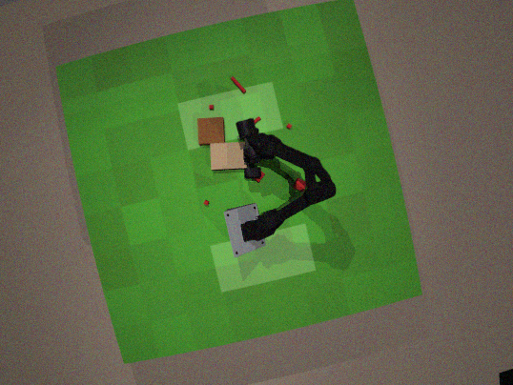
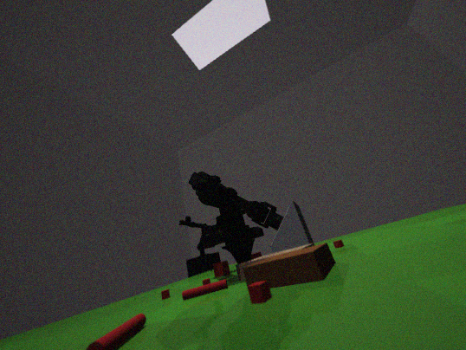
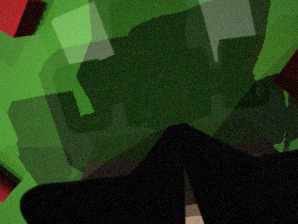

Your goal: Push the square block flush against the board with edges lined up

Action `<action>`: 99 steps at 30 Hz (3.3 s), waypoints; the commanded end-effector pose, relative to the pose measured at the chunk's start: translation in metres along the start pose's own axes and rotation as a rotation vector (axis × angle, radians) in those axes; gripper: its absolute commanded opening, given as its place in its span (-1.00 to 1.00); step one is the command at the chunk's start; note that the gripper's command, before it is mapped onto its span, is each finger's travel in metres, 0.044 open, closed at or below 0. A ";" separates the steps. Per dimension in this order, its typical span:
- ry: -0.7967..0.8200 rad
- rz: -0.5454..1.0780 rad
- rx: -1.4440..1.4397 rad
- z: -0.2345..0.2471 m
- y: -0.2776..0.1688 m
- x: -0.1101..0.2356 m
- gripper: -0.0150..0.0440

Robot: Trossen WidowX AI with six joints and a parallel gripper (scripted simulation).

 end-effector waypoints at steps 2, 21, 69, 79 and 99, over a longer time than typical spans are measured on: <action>0.008 0.003 -0.007 0.004 -0.009 0.001 -0.49; 0.007 0.005 -0.007 0.006 -0.040 0.001 -0.49; 0.007 0.006 -0.011 0.005 -0.007 0.021 -0.49; 0.011 -0.001 0.004 0.003 -0.007 0.051 -0.49; 0.022 0.015 0.673 0.022 -0.052 0.058 -0.49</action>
Point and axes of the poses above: the point midway between the two fingers, 35 mm back from their tips, its own x axis back along the fingers, its own z axis across the jaws, y = z × x, the point moved 1 cm from there along x, back along the fingers, and after that the axes turned 4 degrees about x, right-handed, at the moved point
